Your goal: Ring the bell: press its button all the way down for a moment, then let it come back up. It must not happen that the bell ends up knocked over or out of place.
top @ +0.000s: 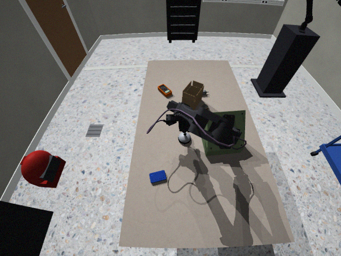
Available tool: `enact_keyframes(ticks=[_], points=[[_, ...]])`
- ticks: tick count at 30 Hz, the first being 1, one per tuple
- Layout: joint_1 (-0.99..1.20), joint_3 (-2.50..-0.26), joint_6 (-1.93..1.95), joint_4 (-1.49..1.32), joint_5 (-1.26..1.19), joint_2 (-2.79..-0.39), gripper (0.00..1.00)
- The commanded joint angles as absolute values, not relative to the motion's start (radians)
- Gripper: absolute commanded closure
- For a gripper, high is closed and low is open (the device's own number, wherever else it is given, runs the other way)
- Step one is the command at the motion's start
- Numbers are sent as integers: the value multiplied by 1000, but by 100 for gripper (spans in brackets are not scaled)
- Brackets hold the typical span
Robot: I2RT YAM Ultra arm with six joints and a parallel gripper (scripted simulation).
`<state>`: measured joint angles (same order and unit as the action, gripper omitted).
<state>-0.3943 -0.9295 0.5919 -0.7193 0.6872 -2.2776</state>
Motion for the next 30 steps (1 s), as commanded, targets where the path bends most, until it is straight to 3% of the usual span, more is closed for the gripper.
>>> enact_keyframes(ticks=[1, 30], points=[[-412, -971, 584, -738, 701, -2282, 100], [-384, -913, 556, -666, 712, -2286, 100]])
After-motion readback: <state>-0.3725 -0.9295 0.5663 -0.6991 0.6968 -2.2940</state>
